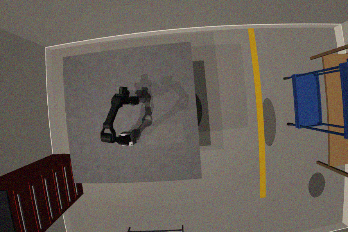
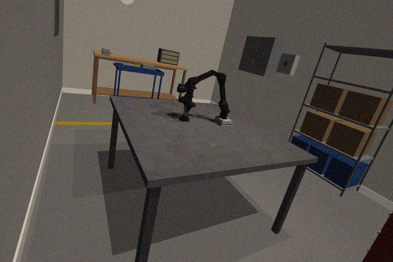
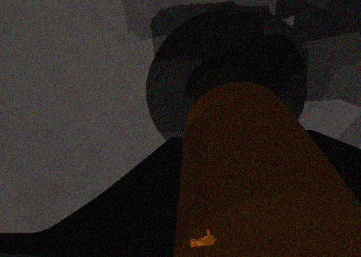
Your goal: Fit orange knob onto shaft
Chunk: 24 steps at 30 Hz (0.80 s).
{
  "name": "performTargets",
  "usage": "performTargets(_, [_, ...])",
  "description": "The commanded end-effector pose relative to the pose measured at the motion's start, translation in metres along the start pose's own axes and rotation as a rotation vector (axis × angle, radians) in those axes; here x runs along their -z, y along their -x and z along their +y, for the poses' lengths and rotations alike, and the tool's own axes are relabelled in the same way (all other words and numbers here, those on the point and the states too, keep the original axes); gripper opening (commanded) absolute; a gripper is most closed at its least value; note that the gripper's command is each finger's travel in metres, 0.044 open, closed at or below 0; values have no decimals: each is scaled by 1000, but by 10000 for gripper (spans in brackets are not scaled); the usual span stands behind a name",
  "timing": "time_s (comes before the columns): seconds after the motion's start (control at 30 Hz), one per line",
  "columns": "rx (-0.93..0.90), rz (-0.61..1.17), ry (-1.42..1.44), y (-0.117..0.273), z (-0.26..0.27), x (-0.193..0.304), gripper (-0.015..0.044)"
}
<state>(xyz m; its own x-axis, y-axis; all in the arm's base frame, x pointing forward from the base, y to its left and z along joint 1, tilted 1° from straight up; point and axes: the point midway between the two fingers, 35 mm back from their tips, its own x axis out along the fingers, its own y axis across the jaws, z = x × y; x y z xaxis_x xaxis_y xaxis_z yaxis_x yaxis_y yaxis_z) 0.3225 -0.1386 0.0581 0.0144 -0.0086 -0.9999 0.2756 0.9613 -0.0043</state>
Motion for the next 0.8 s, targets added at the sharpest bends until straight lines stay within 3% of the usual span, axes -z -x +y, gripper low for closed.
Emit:
performTargets(0.0, [3,-7,71,4,0,0,0])
performTargets(0.13, [3,-7,195,5,0,2,0])
performTargets(0.77, [3,-7,195,1,0,3,0])
